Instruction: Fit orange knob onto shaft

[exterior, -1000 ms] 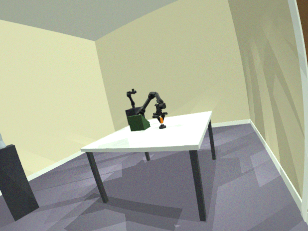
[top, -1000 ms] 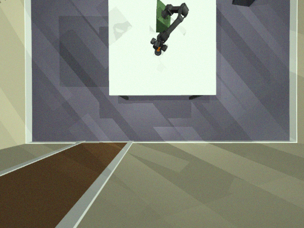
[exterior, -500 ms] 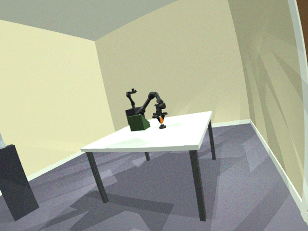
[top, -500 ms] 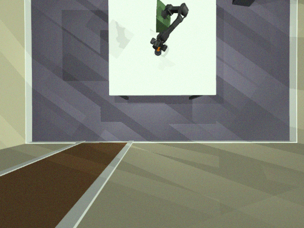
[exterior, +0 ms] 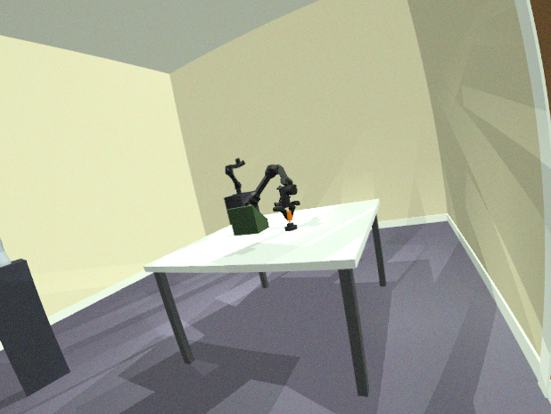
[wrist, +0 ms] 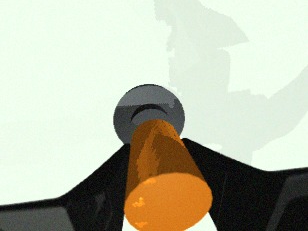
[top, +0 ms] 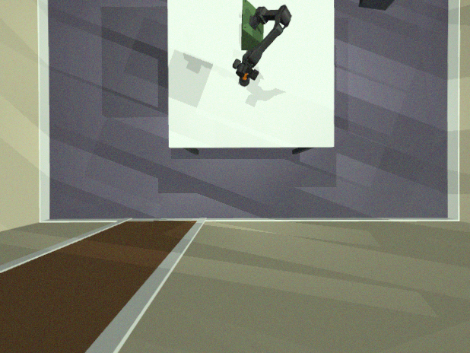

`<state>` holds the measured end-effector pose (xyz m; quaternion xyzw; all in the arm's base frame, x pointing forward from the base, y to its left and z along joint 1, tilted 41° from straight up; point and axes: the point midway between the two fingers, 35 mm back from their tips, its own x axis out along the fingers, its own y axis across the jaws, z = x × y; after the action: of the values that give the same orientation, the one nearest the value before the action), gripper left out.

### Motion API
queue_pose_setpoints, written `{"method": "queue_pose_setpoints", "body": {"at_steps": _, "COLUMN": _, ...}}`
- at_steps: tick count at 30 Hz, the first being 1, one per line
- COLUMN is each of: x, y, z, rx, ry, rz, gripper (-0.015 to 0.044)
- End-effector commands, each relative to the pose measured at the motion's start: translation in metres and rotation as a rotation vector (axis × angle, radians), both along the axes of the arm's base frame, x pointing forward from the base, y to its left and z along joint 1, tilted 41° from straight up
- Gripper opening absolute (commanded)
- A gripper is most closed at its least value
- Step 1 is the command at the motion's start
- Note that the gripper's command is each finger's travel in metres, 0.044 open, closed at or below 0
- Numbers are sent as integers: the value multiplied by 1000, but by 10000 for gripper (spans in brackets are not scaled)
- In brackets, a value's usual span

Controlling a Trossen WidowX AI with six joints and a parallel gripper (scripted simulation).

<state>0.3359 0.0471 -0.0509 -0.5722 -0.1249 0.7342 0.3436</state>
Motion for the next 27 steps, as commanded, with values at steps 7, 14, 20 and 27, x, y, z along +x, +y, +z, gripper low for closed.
{"method": "queue_pose_setpoints", "body": {"at_steps": 7, "x": 2, "y": 0, "z": 1, "rx": -2, "ry": -8, "rz": -4, "gripper": 0}}
{"method": "queue_pose_setpoints", "body": {"at_steps": 14, "x": 1, "y": 0, "z": 0, "rx": -2, "ry": -8, "rz": -4, "gripper": 0}}
{"method": "queue_pose_setpoints", "body": {"at_steps": 20, "x": -2, "y": -1, "z": 0, "rx": -2, "ry": -8, "rz": -4, "gripper": 0}}
{"method": "queue_pose_setpoints", "body": {"at_steps": 27, "x": -3, "y": 0, "z": -3, "rx": -2, "ry": -8, "rz": -4, "gripper": 0}}
